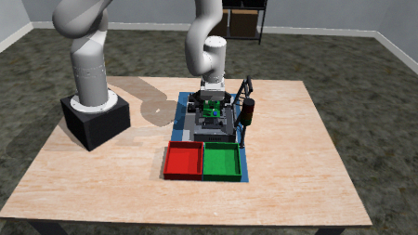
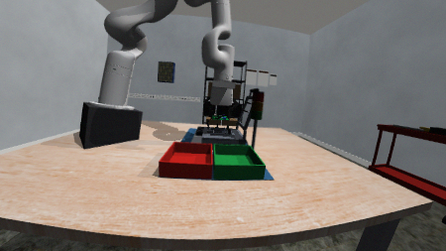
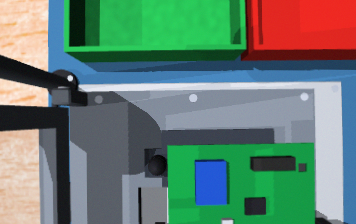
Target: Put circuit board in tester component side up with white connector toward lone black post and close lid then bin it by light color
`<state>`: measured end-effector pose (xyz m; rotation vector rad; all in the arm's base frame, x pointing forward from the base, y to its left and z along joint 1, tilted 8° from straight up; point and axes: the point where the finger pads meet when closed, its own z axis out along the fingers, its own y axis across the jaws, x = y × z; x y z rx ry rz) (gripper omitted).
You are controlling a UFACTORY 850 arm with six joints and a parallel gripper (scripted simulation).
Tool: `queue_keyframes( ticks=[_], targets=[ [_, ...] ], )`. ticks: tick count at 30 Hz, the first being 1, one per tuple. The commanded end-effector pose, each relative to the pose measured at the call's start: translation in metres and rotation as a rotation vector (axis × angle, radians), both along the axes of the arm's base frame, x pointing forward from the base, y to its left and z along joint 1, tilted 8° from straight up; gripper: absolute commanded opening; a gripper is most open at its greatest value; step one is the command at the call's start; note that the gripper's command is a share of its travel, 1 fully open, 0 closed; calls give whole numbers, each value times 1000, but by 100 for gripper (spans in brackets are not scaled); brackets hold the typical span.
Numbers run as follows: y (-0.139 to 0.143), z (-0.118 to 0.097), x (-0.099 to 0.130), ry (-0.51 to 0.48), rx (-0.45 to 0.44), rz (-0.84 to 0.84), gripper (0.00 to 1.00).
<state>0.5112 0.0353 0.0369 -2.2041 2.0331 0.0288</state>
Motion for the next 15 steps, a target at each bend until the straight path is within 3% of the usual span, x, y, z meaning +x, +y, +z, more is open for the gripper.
queue_keyframes(
  ticks=[1, 15],
  targets=[
    [0, 0, 1, -2, 0, 0, 79],
    [1, -13, 2, -2, 0, 0, 79]
  ],
)
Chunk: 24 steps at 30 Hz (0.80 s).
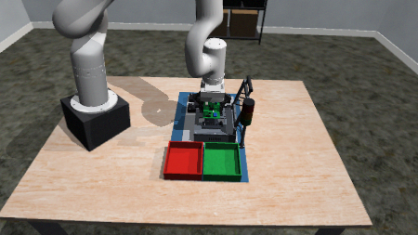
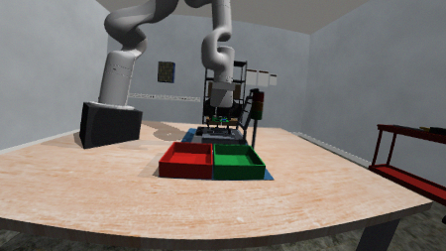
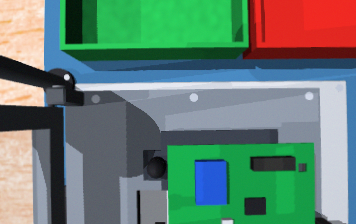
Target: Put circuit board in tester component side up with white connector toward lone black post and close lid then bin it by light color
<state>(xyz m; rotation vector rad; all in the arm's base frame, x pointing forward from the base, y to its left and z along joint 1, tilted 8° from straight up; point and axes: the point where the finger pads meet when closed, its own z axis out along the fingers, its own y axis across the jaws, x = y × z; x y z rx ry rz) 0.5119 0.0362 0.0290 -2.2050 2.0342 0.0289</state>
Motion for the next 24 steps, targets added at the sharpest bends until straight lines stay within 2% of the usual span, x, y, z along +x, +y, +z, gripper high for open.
queue_keyframes(
  ticks=[1, 12, 24],
  targets=[
    [1, -6, 1, -3, 1, 0, 79],
    [3, -26, 3, -3, 1, 0, 79],
    [4, -36, 4, -3, 1, 0, 79]
  ],
)
